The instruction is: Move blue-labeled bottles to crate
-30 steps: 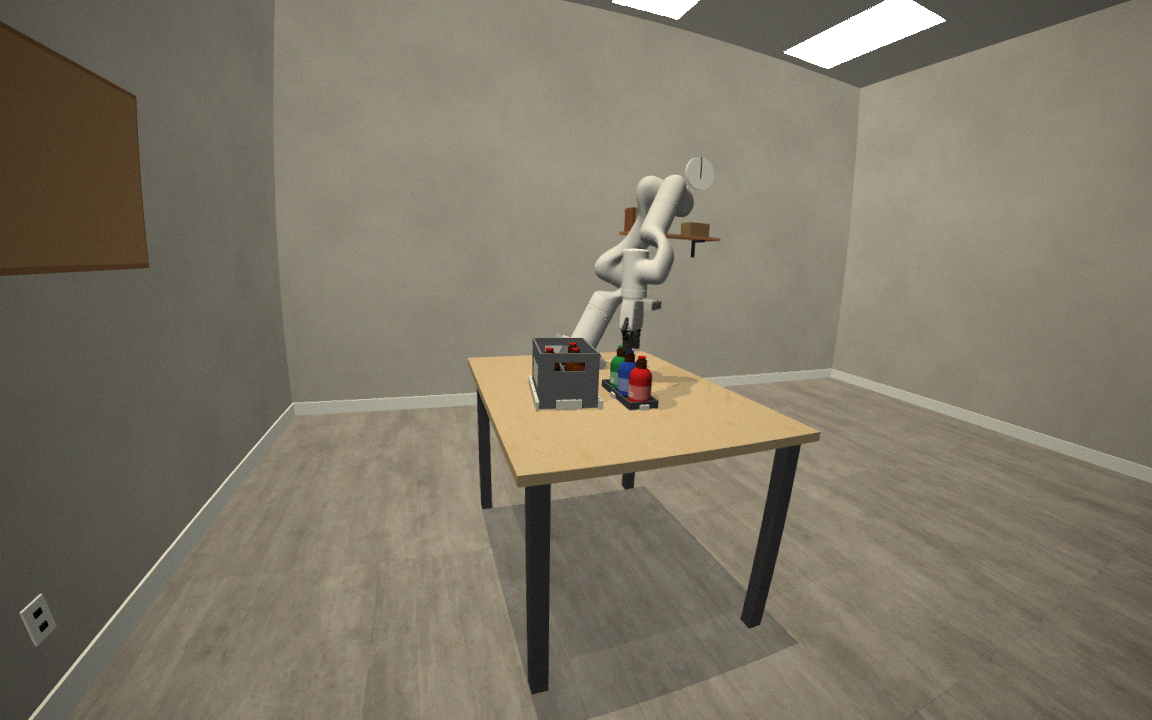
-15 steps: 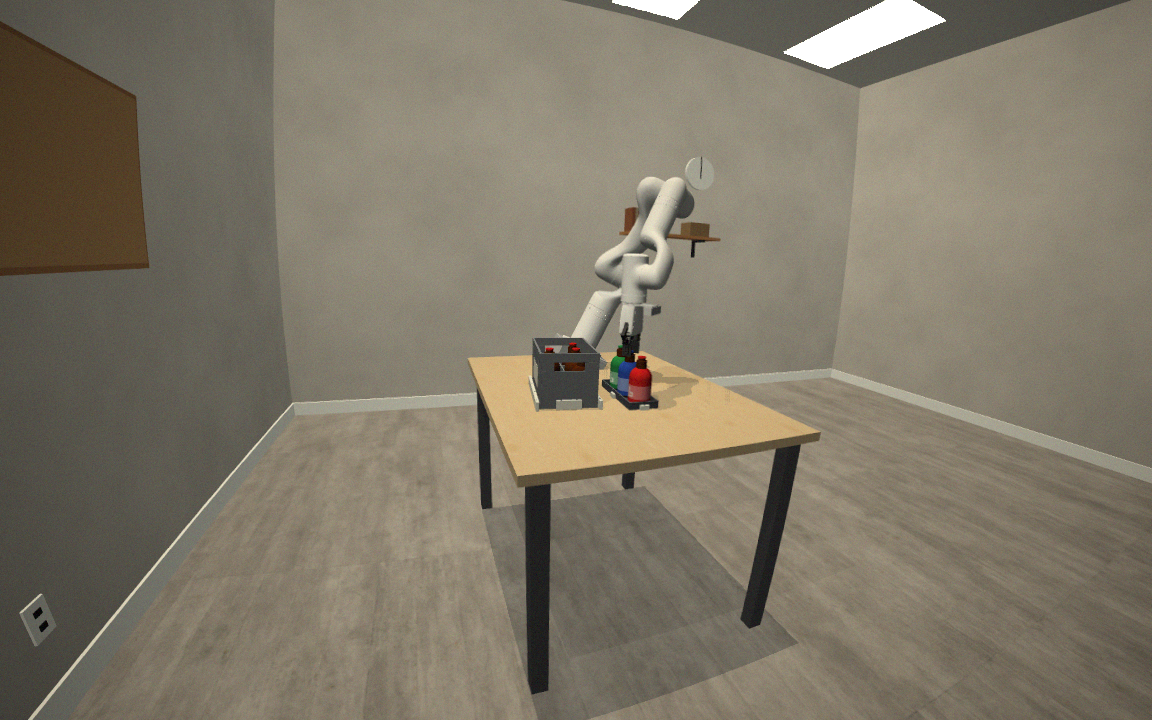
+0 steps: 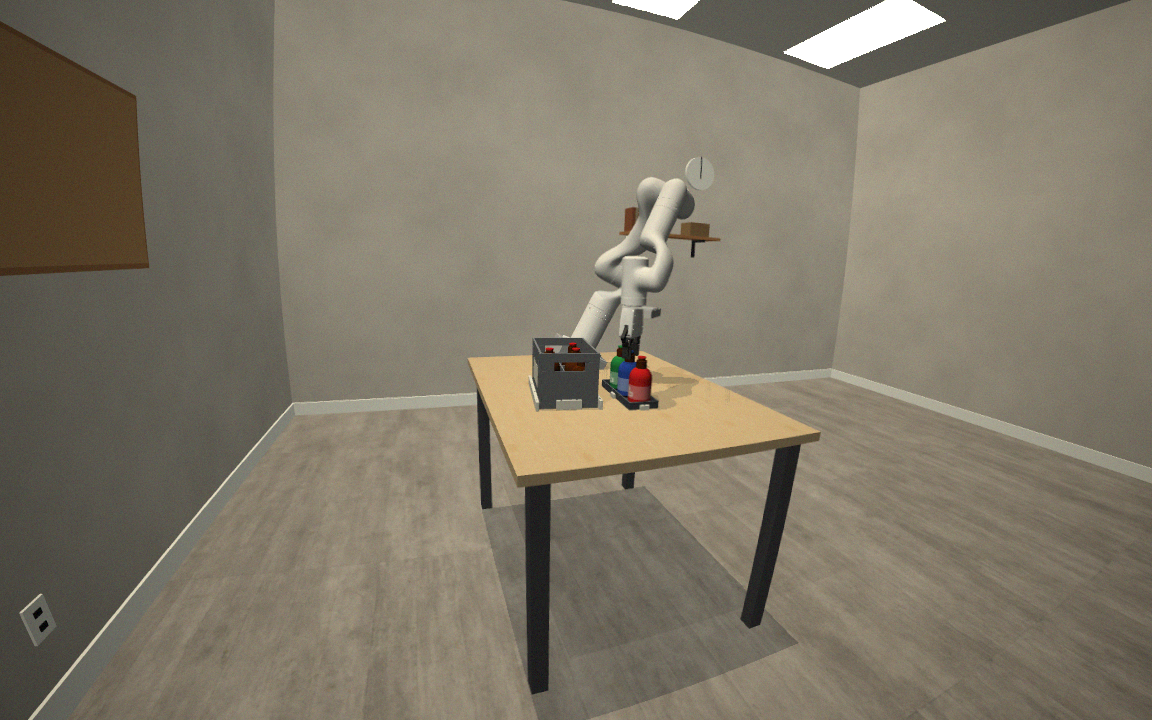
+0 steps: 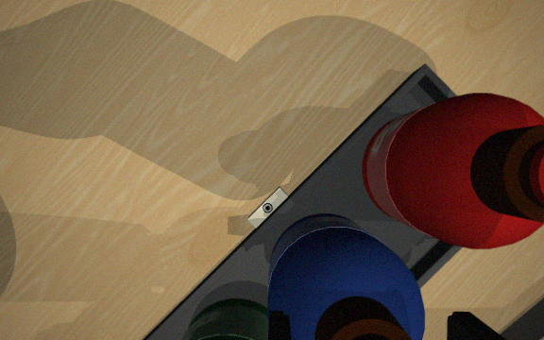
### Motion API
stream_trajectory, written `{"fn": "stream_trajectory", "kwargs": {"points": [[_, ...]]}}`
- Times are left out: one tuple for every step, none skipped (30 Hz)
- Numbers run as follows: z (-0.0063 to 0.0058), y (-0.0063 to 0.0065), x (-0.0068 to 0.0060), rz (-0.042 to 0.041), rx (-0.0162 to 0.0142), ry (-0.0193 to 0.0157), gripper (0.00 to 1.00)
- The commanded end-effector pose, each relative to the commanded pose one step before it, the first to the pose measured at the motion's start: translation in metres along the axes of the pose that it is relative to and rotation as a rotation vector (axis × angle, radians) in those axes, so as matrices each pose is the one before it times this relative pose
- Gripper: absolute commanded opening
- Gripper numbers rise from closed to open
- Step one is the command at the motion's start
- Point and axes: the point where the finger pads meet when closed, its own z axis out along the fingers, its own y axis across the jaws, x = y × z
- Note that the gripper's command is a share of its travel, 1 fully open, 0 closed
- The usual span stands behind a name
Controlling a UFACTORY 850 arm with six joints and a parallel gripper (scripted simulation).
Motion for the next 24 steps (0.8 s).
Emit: {"fn": "stream_trajectory", "kwargs": {"points": [[0.00018, 0.00062, 0.00050, -0.00038, -0.00148, 0.00098, 0.66], [0.00006, 0.00000, 0.00000, 0.00000, 0.00000, 0.00000, 0.66], [0.00003, 0.00000, 0.00000, 0.00000, 0.00000, 0.00000, 0.66], [0.00001, 0.00000, 0.00000, 0.00000, 0.00000, 0.00000, 0.66], [0.00000, 0.00000, 0.00000, 0.00000, 0.00000, 0.00000, 0.66], [0.00000, 0.00000, 0.00000, 0.00000, 0.00000, 0.00000, 0.66], [0.00000, 0.00000, 0.00000, 0.00000, 0.00000, 0.00000, 0.66], [0.00000, 0.00000, 0.00000, 0.00000, 0.00000, 0.00000, 0.66], [0.00000, 0.00000, 0.00000, 0.00000, 0.00000, 0.00000, 0.66], [0.00000, 0.00000, 0.00000, 0.00000, 0.00000, 0.00000, 0.66], [0.00000, 0.00000, 0.00000, 0.00000, 0.00000, 0.00000, 0.66], [0.00000, 0.00000, 0.00000, 0.00000, 0.00000, 0.00000, 0.66], [0.00000, 0.00000, 0.00000, 0.00000, 0.00000, 0.00000, 0.66], [0.00000, 0.00000, 0.00000, 0.00000, 0.00000, 0.00000, 0.66], [0.00000, 0.00000, 0.00000, 0.00000, 0.00000, 0.00000, 0.66], [0.00000, 0.00000, 0.00000, 0.00000, 0.00000, 0.00000, 0.66], [0.00000, 0.00000, 0.00000, 0.00000, 0.00000, 0.00000, 0.00], [0.00000, 0.00000, 0.00000, 0.00000, 0.00000, 0.00000, 0.00], [0.00000, 0.00000, 0.00000, 0.00000, 0.00000, 0.00000, 0.00], [0.00000, 0.00000, 0.00000, 0.00000, 0.00000, 0.00000, 0.00], [0.00000, 0.00000, 0.00000, 0.00000, 0.00000, 0.00000, 0.00], [0.00000, 0.00000, 0.00000, 0.00000, 0.00000, 0.00000, 0.00], [0.00000, 0.00000, 0.00000, 0.00000, 0.00000, 0.00000, 0.00], [0.00000, 0.00000, 0.00000, 0.00000, 0.00000, 0.00000, 0.00]]}}
